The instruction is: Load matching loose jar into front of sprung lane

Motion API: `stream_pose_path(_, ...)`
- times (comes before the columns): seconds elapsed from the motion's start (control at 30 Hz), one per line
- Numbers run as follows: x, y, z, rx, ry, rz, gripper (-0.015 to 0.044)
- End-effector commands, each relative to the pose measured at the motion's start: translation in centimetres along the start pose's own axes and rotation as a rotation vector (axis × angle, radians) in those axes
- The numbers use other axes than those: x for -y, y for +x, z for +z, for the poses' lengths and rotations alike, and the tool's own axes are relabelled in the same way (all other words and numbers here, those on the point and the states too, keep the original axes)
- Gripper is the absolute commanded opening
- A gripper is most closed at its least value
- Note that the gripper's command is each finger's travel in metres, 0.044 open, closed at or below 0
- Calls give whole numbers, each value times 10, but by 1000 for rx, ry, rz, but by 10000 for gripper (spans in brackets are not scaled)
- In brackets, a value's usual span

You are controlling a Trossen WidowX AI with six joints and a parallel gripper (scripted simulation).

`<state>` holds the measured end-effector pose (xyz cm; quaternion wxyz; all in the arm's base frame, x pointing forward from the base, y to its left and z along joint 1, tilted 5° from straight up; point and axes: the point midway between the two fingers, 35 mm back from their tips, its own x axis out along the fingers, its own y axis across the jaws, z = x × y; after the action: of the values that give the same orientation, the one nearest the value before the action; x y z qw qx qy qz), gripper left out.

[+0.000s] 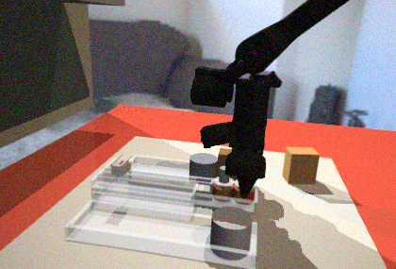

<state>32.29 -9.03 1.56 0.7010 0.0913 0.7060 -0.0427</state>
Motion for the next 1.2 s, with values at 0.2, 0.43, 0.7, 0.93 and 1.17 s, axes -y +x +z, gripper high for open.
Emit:
stream_pose_path(0.2, 0, 0, -2, 11, 1, 2, 0)
stream_pose_path(0.43, 0, 0, -2, 11, 1, 2, 0)
stream_pose_path(0.7, 0, 0, -1, 11, 1, 2, 210)
stream_pose_path(0.93, 0, -2, -1, 11, 1, 2, 285)
stream_pose_path(1.17, 0, -20, -1, 11, 1, 2, 285)
